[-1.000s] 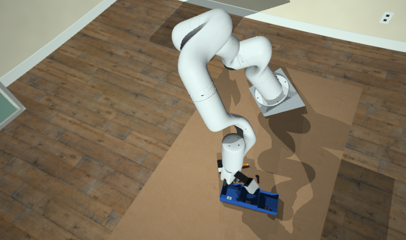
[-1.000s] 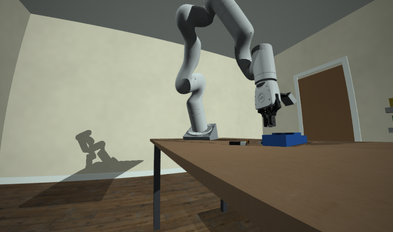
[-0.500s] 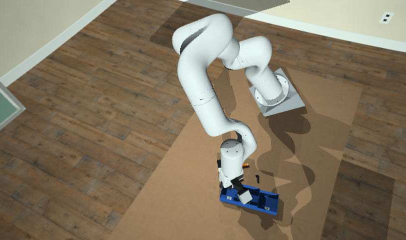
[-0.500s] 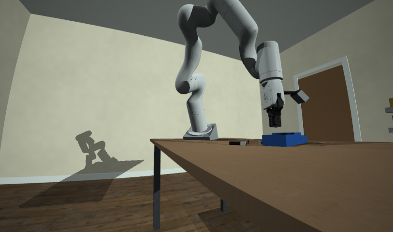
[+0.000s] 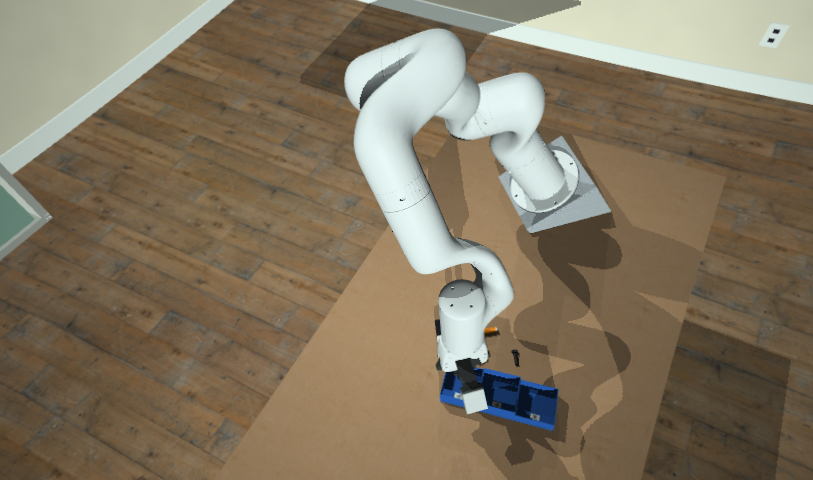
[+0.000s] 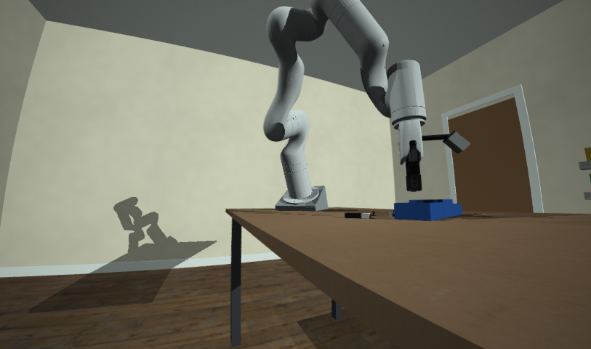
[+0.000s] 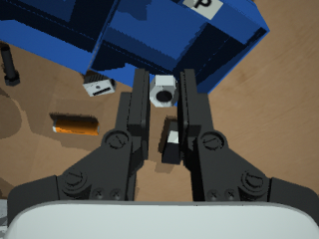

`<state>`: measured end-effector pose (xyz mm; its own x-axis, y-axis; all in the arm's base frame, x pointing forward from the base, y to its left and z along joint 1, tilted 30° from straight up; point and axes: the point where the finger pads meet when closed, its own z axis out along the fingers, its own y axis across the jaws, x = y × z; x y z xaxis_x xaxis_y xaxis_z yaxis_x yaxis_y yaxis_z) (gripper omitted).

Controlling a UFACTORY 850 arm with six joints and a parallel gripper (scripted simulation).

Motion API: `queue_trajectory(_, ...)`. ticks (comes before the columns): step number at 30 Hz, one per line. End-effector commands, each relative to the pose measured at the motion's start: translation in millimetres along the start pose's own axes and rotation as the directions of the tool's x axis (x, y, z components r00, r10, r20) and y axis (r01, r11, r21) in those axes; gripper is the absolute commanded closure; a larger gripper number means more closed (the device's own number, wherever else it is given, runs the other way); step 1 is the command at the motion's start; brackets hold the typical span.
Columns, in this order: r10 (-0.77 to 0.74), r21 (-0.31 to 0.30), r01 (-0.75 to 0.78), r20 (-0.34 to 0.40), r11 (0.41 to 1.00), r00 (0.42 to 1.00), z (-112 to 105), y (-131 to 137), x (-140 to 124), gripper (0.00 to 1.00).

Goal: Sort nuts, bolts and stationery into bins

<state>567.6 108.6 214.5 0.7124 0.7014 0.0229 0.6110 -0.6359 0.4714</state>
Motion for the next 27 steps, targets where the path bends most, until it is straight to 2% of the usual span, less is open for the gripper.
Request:
queue_trajectory(1,0.156,-0.01,-0.156,-0.007,0.988,0.988,-0.6,0.6,0.6,1.0)
queue_trajectory(6,0.221,-0.01,-0.221,-0.007,0.975,0.975,-0.6,0.6,0.6,1.0)
queue_trajectory(7,0.284,-0.011,-0.284,-0.007,0.959,0.959,-0.7,0.7,0.7,1.0)
queue_trajectory(17,0.472,-0.027,-0.473,-0.021,0.881,0.881,-0.7,0.7,0.7,1.0)
queue_trajectory(27,0.481,-0.028,-0.482,-0.022,0.876,0.876,-0.7,0.5,0.7,1.0)
